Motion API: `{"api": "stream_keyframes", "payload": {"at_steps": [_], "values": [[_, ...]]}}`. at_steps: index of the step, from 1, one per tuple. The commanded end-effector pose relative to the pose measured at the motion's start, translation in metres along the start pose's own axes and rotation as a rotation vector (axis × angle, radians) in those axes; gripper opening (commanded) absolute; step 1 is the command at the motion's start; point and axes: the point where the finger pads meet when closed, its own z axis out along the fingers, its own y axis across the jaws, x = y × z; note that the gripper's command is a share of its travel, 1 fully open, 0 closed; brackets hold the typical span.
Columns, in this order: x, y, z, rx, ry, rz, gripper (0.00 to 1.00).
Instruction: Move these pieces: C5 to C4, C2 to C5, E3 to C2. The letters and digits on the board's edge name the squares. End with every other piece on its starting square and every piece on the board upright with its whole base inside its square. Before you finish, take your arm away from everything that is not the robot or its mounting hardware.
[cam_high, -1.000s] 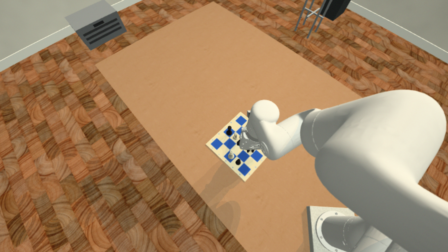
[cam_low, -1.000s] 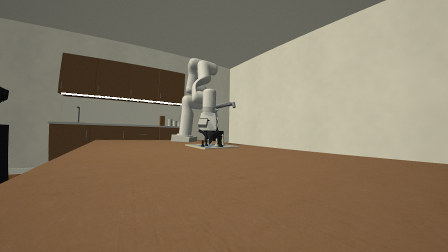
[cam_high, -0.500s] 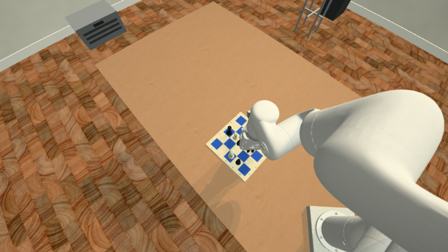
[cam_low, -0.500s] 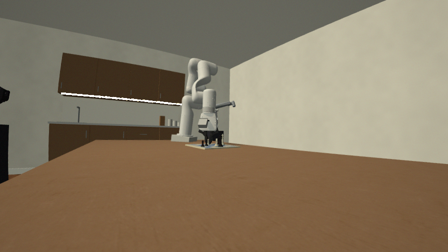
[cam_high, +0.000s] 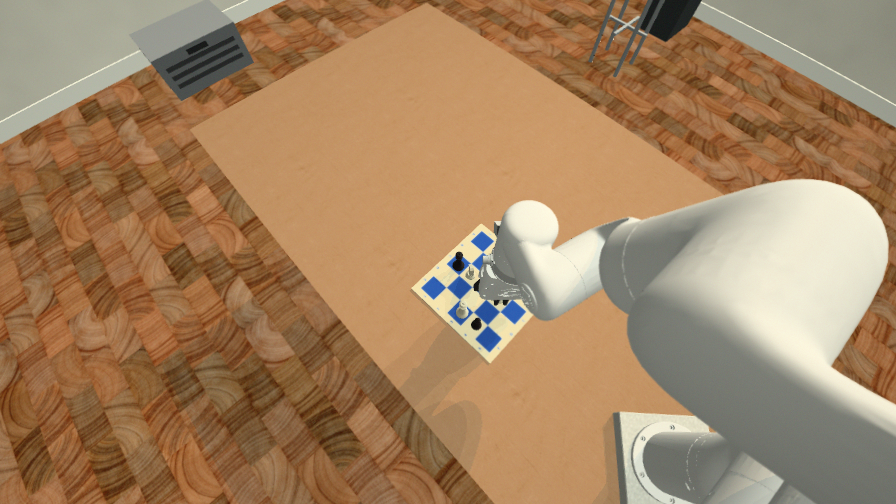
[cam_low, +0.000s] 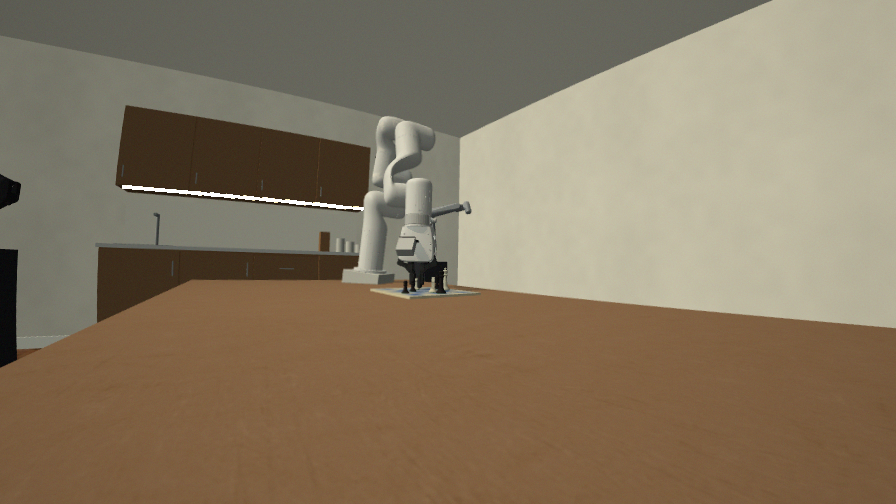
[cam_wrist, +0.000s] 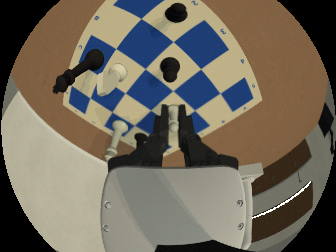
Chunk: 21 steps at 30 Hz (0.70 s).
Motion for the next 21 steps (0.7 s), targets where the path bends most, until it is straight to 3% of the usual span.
{"api": "stream_keyframes", "payload": {"at_steps": [1, 16, 17, 19, 20, 21], "values": [[0.0011, -0.0009, -0.0010, 0.002, 0.003, 0.000, 0.00], [0.0011, -0.0009, -0.0010, 0.002, 0.003, 0.000, 0.00], [0.0011, -0.0009, -0.0010, 0.002, 0.003, 0.000, 0.07], [0.0011, -0.0009, -0.0010, 0.002, 0.003, 0.000, 0.07], [0.0011, -0.0009, -0.0010, 0.002, 0.003, 0.000, 0.14], [0.0011, -0.0009, -0.0010, 0.002, 0.003, 0.000, 0.14]]}}
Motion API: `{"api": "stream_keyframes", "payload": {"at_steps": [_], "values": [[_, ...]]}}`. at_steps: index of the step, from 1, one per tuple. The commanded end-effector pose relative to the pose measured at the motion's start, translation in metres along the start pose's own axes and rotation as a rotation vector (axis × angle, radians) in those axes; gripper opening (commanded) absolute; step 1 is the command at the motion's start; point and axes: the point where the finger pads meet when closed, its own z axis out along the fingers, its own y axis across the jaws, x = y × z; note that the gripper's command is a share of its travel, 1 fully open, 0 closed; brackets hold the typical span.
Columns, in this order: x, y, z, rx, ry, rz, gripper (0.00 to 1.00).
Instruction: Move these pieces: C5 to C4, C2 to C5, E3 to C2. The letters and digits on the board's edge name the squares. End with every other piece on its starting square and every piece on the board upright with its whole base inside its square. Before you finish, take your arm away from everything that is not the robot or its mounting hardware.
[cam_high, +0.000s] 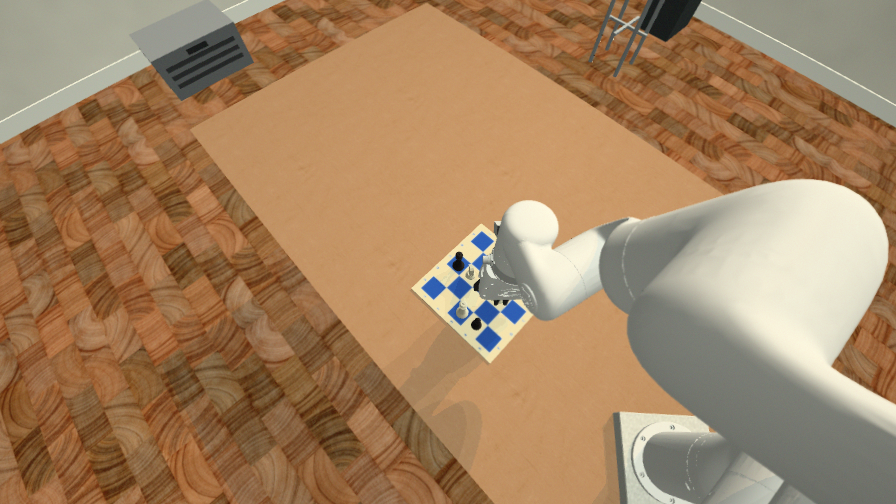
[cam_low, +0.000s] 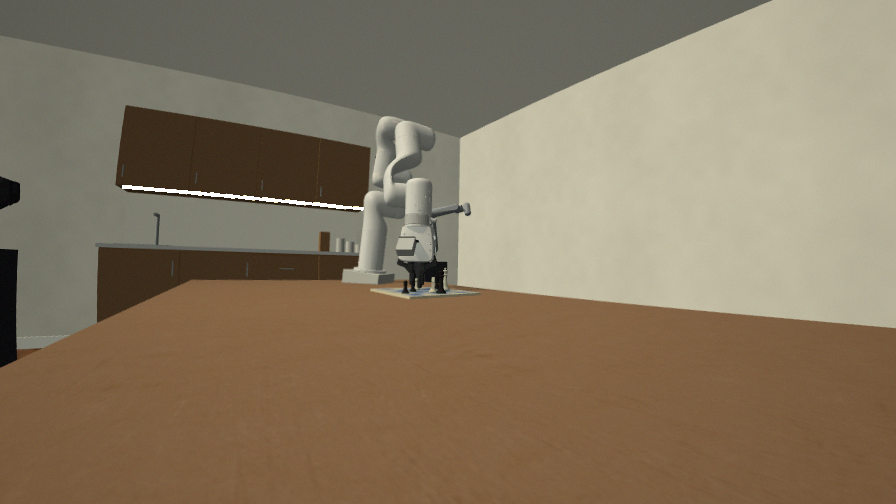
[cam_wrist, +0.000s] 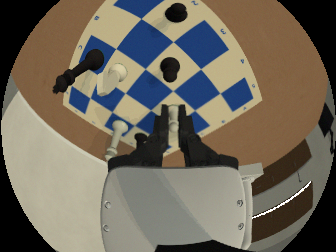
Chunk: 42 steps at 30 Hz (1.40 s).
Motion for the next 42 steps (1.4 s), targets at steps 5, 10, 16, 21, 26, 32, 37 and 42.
{"api": "stream_keyframes", "payload": {"at_steps": [5, 10, 16, 21, 26, 32, 37, 42], "values": [[0.001, -0.001, -0.001, 0.002, 0.003, 0.000, 0.21], [0.001, -0.001, -0.001, 0.002, 0.003, 0.000, 0.34], [0.001, -0.001, -0.001, 0.002, 0.003, 0.000, 0.34], [0.001, -0.001, -0.001, 0.002, 0.003, 0.000, 0.34], [0.001, -0.001, -0.006, 0.002, 0.003, 0.000, 0.34], [0.001, -0.001, -0.029, 0.002, 0.003, 0.000, 0.34], [0.001, -0.001, -0.046, 0.002, 0.003, 0.000, 0.34], [0.001, -0.001, -0.072, 0.002, 0.003, 0.000, 0.34]]}}
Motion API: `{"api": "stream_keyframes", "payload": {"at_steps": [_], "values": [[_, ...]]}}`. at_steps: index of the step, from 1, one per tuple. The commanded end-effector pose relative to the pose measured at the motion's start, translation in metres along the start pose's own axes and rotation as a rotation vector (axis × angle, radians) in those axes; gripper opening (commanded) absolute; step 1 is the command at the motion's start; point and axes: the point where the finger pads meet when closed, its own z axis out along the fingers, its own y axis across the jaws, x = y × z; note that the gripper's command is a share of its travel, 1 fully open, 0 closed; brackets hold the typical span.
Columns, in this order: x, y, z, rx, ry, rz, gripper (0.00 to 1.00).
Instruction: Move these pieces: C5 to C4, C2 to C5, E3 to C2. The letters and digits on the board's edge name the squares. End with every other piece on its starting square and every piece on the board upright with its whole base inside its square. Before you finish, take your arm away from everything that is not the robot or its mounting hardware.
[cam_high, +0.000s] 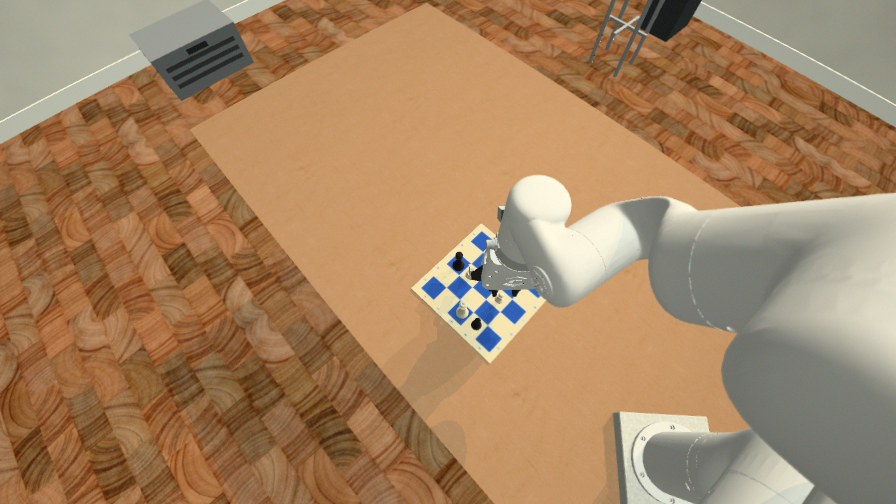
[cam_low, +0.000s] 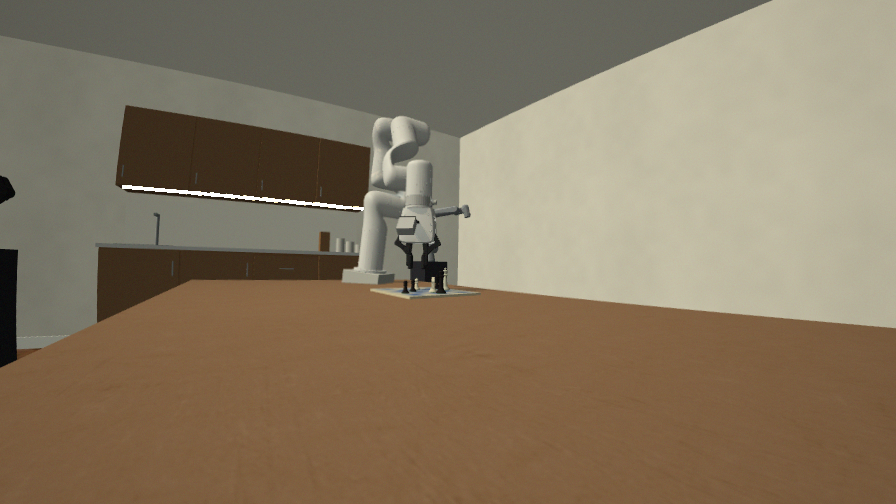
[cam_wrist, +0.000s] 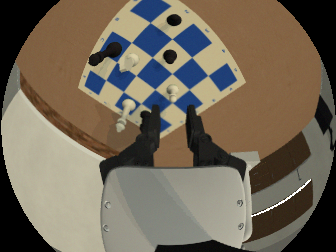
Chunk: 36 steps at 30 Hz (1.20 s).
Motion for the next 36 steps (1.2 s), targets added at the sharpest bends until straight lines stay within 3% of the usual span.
{"api": "stream_keyframes", "payload": {"at_steps": [1, 12, 13, 33, 36], "values": [[0.001, -0.001, -0.024, 0.003, 0.003, 0.000, 0.34], [0.001, -0.001, -0.039, 0.003, 0.003, 0.000, 0.34], [0.001, -0.001, -0.039, 0.003, 0.003, 0.000, 1.00], [0.001, -0.002, -0.039, 0.003, 0.003, -0.002, 1.00], [0.022, -0.023, -0.041, 0.003, 0.003, -0.058, 1.00]]}}
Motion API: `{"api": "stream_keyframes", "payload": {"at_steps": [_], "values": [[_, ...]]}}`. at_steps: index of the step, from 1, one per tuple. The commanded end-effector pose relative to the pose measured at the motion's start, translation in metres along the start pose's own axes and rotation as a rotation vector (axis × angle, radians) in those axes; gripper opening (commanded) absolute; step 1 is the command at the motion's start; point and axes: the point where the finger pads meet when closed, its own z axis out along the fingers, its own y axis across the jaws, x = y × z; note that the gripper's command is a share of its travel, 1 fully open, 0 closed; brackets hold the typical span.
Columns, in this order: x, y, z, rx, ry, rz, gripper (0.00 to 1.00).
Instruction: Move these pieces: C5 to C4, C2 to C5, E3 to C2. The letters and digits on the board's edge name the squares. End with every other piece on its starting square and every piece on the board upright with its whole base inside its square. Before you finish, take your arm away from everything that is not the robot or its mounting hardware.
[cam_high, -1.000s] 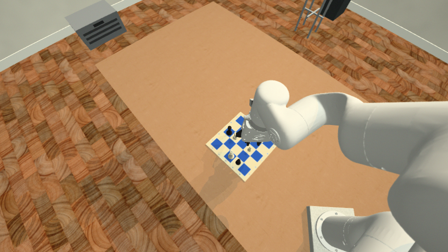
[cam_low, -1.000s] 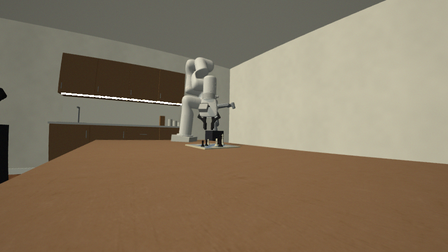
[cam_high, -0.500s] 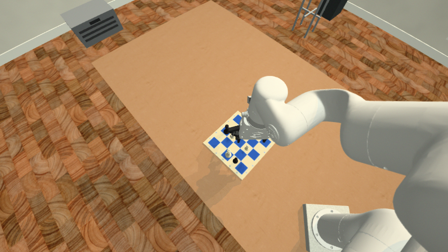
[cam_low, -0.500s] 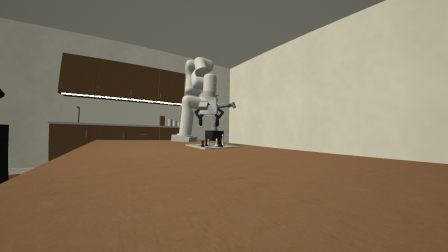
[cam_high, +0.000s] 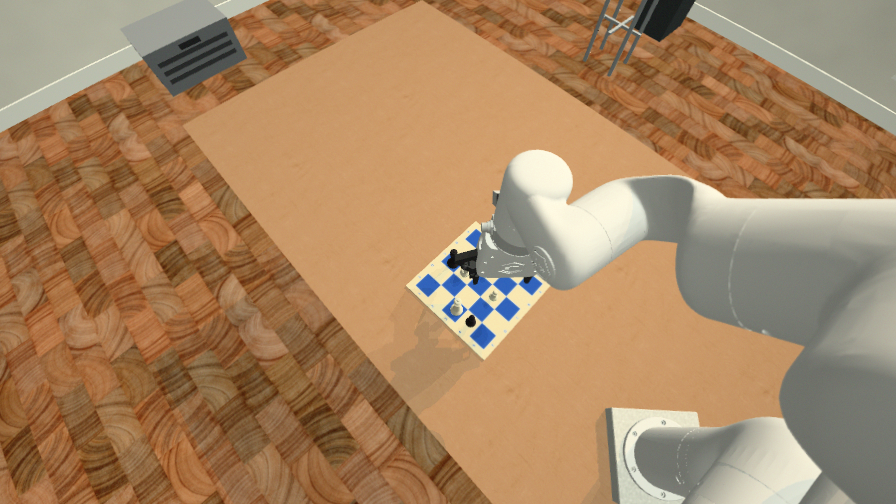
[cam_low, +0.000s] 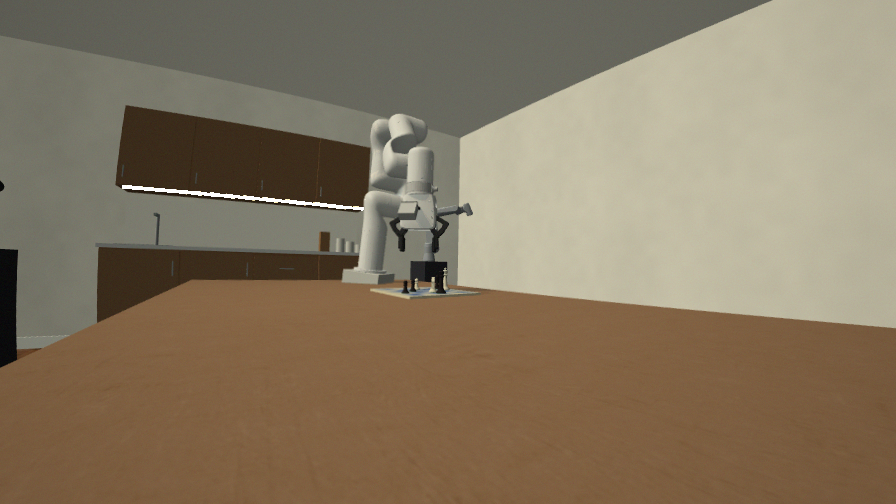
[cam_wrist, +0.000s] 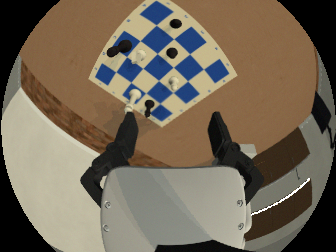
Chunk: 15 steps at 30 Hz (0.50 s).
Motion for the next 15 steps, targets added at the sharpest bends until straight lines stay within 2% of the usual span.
{"api": "stream_keyframes", "payload": {"at_steps": [1, 2, 6, 7, 15], "values": [[0.031, -0.031, -0.003, 0.003, 0.004, -0.079, 1.00], [0.041, -0.041, -0.003, 0.003, 0.004, -0.106, 1.00], [0.051, -0.053, -0.002, 0.003, 0.005, -0.136, 1.00], [0.051, -0.053, -0.002, 0.003, 0.005, -0.136, 0.37], [0.051, -0.053, -0.002, 0.003, 0.005, -0.136, 0.37]]}}
